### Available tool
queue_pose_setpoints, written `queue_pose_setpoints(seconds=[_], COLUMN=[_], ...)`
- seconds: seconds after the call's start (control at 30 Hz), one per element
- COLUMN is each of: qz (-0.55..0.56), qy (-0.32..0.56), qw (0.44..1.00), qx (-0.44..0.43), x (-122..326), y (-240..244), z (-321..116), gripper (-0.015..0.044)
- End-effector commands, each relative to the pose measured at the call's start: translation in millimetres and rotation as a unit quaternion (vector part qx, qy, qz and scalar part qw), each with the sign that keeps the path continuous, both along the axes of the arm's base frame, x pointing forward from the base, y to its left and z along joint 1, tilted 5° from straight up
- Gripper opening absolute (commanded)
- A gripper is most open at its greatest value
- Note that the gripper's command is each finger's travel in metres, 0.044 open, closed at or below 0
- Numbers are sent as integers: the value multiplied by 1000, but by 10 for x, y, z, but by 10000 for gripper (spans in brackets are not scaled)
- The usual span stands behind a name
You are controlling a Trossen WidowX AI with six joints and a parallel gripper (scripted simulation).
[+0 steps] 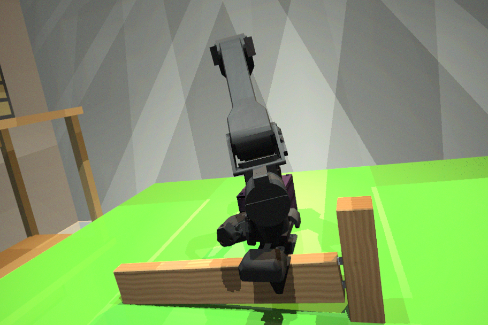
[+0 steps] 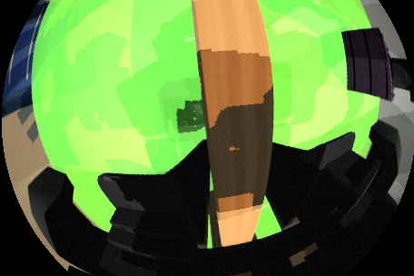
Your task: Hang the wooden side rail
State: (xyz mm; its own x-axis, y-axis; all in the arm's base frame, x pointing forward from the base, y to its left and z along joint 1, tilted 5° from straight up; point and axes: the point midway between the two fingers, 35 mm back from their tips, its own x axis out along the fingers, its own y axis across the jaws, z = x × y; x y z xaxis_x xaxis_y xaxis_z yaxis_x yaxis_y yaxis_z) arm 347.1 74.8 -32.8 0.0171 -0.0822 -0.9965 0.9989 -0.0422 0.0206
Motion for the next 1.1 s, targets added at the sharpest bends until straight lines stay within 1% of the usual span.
queue_pose_setpoints(seconds=[0.0,1.07], qz=[-1,-1], qy=[-4,-4], qw=[1000,1000], qx=[3,3], x=[15,41], y=[26,64], z=[18,47], gripper=[0,0])
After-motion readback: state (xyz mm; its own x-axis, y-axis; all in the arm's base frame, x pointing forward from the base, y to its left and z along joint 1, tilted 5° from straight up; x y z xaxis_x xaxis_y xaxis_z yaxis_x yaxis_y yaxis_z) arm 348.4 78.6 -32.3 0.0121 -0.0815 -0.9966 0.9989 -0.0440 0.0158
